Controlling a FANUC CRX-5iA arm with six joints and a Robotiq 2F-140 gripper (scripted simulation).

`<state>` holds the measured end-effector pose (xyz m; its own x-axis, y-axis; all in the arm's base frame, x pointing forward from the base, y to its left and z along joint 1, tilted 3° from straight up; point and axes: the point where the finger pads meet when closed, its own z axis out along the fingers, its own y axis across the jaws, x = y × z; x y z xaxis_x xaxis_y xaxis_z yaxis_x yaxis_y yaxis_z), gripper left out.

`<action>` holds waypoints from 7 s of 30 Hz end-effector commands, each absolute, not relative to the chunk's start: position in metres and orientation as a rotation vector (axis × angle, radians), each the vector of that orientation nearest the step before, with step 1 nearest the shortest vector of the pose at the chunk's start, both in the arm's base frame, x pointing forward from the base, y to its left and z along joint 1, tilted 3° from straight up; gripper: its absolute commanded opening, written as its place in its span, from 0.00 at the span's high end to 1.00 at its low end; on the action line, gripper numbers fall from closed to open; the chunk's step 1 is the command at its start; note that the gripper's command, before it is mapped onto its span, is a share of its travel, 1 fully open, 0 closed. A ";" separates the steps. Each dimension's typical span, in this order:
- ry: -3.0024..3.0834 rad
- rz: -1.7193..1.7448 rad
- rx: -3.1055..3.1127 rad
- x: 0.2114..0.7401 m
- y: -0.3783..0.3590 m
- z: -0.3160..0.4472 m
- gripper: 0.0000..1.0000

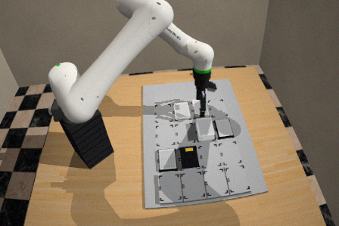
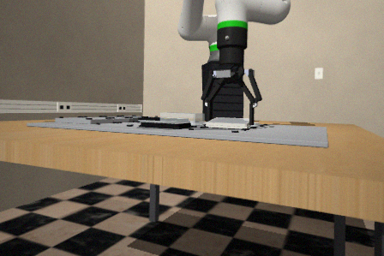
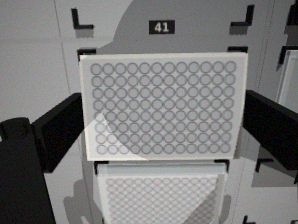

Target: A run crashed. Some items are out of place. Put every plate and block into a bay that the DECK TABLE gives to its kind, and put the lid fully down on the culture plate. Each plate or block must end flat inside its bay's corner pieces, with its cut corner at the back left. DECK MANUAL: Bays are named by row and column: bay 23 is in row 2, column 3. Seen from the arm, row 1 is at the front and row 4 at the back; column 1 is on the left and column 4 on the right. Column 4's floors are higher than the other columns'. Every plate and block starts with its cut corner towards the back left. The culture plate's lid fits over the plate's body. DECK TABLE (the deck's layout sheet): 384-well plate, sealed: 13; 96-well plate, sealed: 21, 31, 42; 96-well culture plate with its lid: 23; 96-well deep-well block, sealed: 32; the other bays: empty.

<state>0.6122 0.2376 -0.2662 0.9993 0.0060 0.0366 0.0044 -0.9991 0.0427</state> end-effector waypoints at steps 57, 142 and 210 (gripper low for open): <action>0.009 0.060 3.099 0.613 0.238 -0.268 0.90; 0.009 0.060 3.099 0.614 0.238 -0.273 0.11; 0.009 0.060 3.099 0.614 0.238 -0.272 0.00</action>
<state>0.6130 0.2371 -0.2758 0.9993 0.0059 0.0364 0.0043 -0.9991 0.0429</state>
